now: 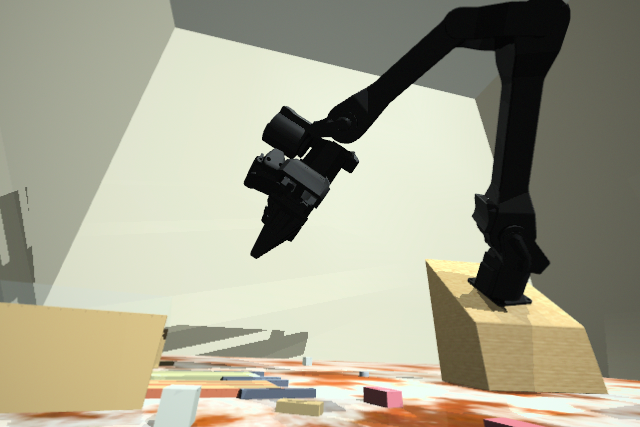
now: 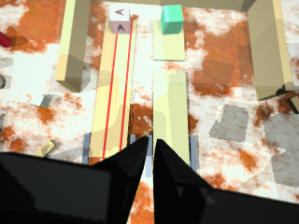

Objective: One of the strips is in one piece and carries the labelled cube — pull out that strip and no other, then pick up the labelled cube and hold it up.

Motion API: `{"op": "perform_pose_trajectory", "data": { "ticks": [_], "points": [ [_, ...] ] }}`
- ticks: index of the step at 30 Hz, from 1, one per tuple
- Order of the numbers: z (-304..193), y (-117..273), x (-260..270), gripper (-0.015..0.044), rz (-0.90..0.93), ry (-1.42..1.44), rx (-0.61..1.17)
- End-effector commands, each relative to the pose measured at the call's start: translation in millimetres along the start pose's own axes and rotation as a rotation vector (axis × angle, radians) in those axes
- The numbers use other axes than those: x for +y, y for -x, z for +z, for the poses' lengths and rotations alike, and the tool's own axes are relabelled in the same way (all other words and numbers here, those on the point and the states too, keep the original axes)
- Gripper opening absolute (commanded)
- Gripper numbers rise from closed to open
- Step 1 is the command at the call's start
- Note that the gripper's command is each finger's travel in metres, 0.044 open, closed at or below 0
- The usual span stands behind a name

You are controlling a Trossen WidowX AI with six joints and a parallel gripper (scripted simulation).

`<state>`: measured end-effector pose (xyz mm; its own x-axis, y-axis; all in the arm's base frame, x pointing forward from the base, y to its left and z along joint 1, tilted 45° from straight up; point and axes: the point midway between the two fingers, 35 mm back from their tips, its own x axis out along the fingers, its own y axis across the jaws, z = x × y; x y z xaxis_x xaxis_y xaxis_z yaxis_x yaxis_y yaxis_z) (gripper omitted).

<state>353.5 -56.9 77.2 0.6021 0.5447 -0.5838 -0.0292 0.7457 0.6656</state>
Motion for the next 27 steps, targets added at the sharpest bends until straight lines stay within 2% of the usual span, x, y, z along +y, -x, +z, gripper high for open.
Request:
{"op": "perform_pose_trajectory", "data": {
  "ticks": [1,4,27],
  "points": [
    [-17.4,-45.3,51.3,0.0000,0.057,0.099,0.445],
    [-19.2,-48.4,58.0,0.0000,0.066,0.108,0.489],
    [-21.8,-60.6,58.9,0.0000,0.065,0.109,0.489]
  ]
}}
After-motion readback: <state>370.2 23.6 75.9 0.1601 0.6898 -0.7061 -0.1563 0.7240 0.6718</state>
